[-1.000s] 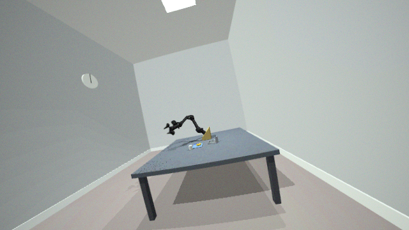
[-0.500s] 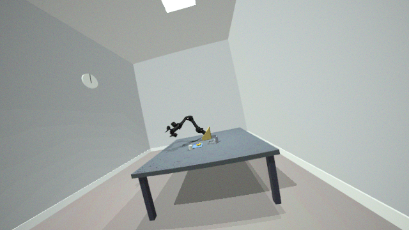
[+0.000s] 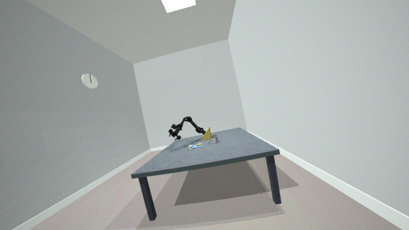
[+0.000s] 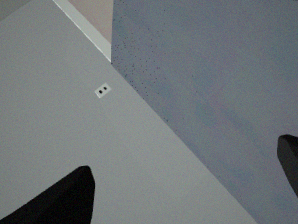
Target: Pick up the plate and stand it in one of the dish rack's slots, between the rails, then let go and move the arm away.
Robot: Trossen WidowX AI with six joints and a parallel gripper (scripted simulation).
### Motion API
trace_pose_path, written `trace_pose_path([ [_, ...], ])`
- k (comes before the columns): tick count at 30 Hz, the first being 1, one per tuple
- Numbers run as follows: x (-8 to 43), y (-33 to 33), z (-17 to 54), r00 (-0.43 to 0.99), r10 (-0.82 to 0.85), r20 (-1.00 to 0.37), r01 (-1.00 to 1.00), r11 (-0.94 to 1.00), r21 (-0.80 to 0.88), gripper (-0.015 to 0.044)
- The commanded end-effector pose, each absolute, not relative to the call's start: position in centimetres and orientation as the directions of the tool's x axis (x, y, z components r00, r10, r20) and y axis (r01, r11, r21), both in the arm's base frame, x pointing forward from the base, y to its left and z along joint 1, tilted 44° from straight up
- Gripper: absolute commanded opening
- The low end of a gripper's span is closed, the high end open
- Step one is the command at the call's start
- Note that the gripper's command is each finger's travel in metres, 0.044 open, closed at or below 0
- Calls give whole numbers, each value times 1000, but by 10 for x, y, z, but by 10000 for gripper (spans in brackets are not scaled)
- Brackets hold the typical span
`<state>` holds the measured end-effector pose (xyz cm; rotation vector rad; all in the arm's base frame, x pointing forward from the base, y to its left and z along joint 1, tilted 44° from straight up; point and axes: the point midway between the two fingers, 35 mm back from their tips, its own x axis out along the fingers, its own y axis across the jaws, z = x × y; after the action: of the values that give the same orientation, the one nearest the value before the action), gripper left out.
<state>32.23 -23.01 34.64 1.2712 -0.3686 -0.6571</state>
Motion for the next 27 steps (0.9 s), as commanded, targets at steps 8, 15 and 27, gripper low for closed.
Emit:
trace_pose_path([
  [8,345,-216,291,728,-616,-300,501,179,847,400],
  [15,354,-203,256,685,-596,-419,641,219,736,400],
  [27,360,-177,200,577,-562,-592,813,327,482,400],
])
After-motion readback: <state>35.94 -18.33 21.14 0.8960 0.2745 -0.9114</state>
